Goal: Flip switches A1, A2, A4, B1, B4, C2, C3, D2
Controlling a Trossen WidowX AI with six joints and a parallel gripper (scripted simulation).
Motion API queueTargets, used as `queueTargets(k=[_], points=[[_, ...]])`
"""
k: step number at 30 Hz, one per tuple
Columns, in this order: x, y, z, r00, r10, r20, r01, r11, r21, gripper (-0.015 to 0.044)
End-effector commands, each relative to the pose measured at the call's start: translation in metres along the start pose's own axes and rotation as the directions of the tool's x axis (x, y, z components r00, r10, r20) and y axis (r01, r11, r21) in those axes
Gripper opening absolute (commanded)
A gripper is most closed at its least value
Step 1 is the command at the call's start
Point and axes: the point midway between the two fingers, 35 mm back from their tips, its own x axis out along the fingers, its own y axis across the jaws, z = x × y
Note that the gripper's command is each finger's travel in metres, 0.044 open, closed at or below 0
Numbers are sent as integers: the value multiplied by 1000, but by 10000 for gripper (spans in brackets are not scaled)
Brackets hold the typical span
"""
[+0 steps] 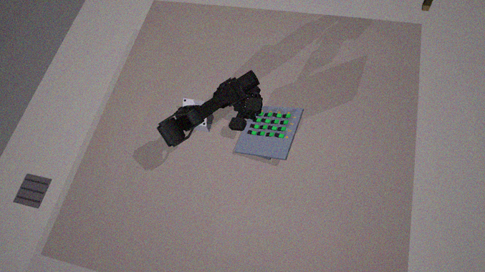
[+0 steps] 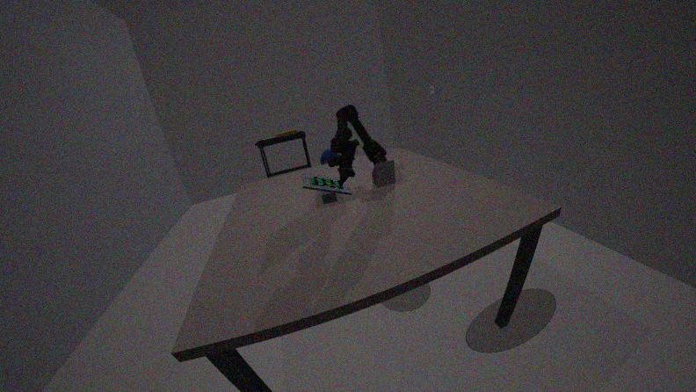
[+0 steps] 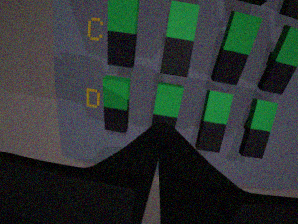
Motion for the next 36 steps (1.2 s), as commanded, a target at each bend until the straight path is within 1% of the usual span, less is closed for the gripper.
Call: queueTargets(k=[1,5,7,10,12,16,19,21,36], points=[[1,0,0,1000,-2,1,3,1000,-5,0],[-1,0,0,1000,1,-1,-1,1000,0,0],[-17,3,2,1000,8,-9,-8,1000,-2,0],[-55,2,2,1000,4,-24,-4,1000,-5,0],[-64,1,2,1000,0,-27,0,1000,-5,0],[-65,0,11,1000,2,-27,-2,1000,-5,0],[-68,-7,52,1000,3,-26,-3,1000,-4,0],[-69,-13,70,1000,-1,-25,0,1000,-4,0],[-69,-14,72,1000,-1,-25,1,1000,-4,0]])
